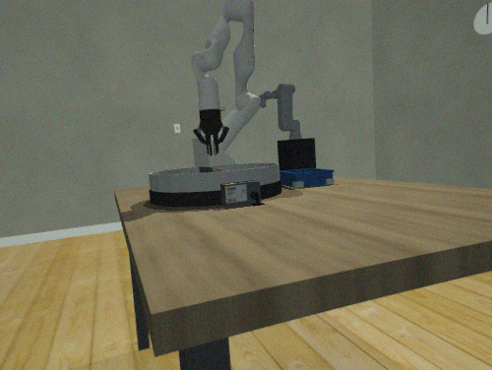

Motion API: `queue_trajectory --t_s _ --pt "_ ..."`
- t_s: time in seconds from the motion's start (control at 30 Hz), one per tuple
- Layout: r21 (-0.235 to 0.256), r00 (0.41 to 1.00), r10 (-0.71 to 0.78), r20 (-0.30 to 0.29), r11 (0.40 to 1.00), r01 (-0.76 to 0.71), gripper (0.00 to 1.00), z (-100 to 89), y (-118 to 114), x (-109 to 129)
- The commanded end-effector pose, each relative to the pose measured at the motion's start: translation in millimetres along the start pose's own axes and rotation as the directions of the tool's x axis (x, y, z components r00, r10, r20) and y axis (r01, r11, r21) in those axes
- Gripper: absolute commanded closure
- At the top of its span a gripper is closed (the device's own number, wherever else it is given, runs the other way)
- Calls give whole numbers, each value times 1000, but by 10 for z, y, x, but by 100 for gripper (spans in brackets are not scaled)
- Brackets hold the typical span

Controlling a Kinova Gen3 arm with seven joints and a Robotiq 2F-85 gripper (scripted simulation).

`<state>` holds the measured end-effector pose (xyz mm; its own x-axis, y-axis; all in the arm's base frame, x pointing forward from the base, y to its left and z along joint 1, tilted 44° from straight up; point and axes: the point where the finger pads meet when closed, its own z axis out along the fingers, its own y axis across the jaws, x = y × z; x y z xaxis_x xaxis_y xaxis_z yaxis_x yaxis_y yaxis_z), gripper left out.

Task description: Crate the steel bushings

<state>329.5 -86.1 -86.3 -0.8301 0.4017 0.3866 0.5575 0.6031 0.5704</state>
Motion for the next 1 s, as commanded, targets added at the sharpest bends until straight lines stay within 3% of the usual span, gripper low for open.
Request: queue_trajectory --t_s 0.0,0.27,0.67,0.83,0.97 --pt "-2 1000 2 -1 1000 -2 86 8 -9 0" --pt "-2 1000 3 -2 1000 -3 86 157 -11 3" --pt "-2 1000 3 -2 1000 -3 86 157 -11 3" --pt "-3 1000 5 -3 1000 -5 86 310 -16 7" --pt "-3 1000 5 -3 1000 -5 86 310 -16 7"
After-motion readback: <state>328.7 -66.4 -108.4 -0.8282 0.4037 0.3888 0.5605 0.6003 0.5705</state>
